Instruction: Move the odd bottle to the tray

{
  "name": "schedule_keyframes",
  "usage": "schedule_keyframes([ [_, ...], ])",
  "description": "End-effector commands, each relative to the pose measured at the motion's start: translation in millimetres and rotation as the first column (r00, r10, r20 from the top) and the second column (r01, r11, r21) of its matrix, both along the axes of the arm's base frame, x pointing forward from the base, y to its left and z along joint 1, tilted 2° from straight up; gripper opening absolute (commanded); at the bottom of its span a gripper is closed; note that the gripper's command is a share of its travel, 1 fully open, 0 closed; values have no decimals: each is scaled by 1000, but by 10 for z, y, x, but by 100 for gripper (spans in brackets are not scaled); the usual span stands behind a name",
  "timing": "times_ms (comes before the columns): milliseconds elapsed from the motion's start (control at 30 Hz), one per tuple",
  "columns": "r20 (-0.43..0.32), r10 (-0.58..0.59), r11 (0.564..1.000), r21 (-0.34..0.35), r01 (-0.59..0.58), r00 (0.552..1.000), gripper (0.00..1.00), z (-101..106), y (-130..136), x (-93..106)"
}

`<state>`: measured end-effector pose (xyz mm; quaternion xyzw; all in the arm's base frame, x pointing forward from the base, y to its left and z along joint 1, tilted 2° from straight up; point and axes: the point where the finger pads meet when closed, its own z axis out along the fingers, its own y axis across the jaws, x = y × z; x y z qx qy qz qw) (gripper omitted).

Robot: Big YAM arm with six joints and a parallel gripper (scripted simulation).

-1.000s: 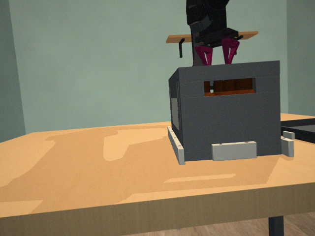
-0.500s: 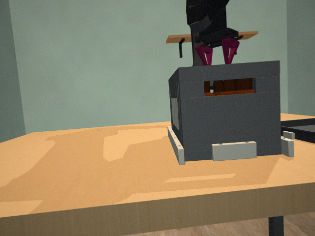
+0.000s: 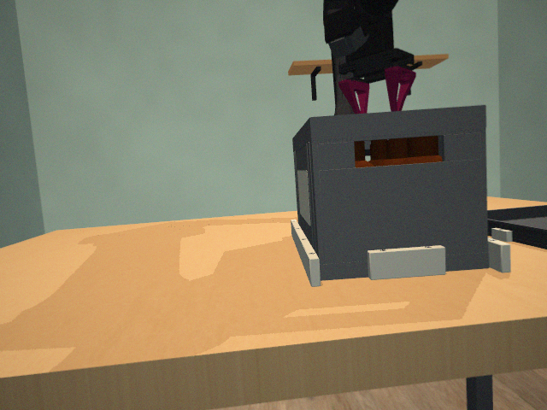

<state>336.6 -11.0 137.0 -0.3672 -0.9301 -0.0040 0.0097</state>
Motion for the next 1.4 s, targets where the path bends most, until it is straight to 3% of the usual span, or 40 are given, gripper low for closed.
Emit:
schedule_keyframes([
  [0,-6,-1,1000,-3,1,1000,61,-47,37,-31],
  [1367,-12,0,1000,-2,0,1000,61,-44,42,-85],
])
